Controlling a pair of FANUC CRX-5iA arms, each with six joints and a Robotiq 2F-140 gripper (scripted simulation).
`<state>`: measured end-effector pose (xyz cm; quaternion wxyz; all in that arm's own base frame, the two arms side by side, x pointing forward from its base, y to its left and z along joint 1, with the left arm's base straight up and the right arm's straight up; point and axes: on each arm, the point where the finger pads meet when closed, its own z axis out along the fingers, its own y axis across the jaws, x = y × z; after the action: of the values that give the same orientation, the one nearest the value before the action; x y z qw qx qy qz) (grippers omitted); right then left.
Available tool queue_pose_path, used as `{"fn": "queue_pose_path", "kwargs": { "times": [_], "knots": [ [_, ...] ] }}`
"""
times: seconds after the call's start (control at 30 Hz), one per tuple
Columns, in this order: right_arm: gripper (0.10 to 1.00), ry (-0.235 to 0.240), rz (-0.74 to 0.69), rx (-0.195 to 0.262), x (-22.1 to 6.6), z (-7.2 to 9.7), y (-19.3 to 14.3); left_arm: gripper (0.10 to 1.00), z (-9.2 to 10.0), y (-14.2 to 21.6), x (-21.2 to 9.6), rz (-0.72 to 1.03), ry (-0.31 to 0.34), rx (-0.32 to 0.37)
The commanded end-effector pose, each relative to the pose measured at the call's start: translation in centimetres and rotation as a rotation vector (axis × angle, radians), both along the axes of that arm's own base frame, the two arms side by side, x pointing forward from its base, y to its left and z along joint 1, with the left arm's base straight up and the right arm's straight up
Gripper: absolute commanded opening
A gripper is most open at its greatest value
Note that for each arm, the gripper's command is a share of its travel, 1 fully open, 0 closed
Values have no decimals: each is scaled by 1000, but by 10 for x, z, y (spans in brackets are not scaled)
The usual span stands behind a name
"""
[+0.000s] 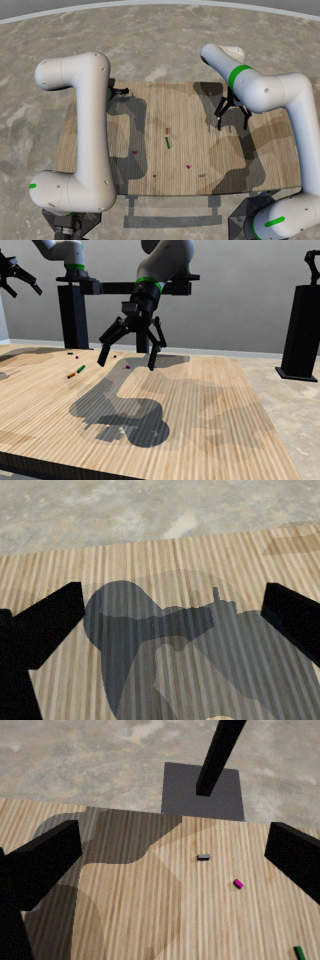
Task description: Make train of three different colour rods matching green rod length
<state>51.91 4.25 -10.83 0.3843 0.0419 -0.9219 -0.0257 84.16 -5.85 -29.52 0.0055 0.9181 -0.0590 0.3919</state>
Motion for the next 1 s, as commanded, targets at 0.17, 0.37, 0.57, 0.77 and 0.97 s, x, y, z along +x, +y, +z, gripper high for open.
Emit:
{"fn": "queue_pose_path", "kwargs": {
  "times": [0.17, 0.37, 0.57, 0.77, 0.97],
  "knots": [
    [1000, -2, 0, 0, 1, 1, 0, 1000, 2, 0, 1, 0, -3, 0],
    [1000, -2, 0, 0, 1, 1, 0, 1000, 2, 0, 1, 0, -3, 0],
    [1000, -2, 0, 0, 1, 1, 0, 1000, 2, 0, 1, 0, -2, 0],
    [1000, -4, 2, 4, 1, 2, -2, 1000, -11, -74, -13, 21, 58, -29],
    [1000, -13, 8, 27, 3, 6, -10, 1000, -22, -138, -35, 38, 116, -50]
  ]
}}
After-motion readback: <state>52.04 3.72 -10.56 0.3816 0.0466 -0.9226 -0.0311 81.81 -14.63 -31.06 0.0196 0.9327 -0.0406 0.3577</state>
